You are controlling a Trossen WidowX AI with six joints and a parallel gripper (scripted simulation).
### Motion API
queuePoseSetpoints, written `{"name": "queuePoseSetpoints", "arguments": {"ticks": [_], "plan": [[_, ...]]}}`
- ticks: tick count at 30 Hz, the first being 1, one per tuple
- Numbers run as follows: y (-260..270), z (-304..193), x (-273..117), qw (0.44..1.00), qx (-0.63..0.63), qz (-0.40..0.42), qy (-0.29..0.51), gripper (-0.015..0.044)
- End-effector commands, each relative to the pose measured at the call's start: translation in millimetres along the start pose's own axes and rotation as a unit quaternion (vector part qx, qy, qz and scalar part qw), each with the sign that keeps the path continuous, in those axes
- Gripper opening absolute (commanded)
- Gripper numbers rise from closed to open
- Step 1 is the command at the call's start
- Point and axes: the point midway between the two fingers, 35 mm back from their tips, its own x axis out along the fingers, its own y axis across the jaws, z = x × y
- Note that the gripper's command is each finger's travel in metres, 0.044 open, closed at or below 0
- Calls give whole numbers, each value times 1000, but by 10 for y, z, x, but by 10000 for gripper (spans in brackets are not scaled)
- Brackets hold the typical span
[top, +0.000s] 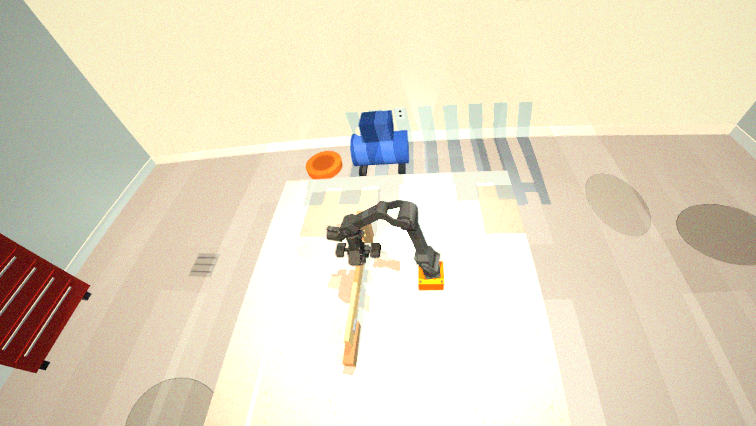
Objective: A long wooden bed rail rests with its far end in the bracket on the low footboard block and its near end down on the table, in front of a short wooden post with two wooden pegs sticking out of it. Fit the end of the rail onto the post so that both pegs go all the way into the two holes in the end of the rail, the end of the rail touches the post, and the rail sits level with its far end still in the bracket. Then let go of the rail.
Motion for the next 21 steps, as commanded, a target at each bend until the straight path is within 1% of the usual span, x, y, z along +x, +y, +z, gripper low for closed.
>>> {"name": "queuePoseSetpoints", "arguments": {"ticks": [1,21], "plan": [[-25,7,-54,1000,-1,-6,-3,0],[-22,6,-134,1000,-1,-6,-3,0]]}}
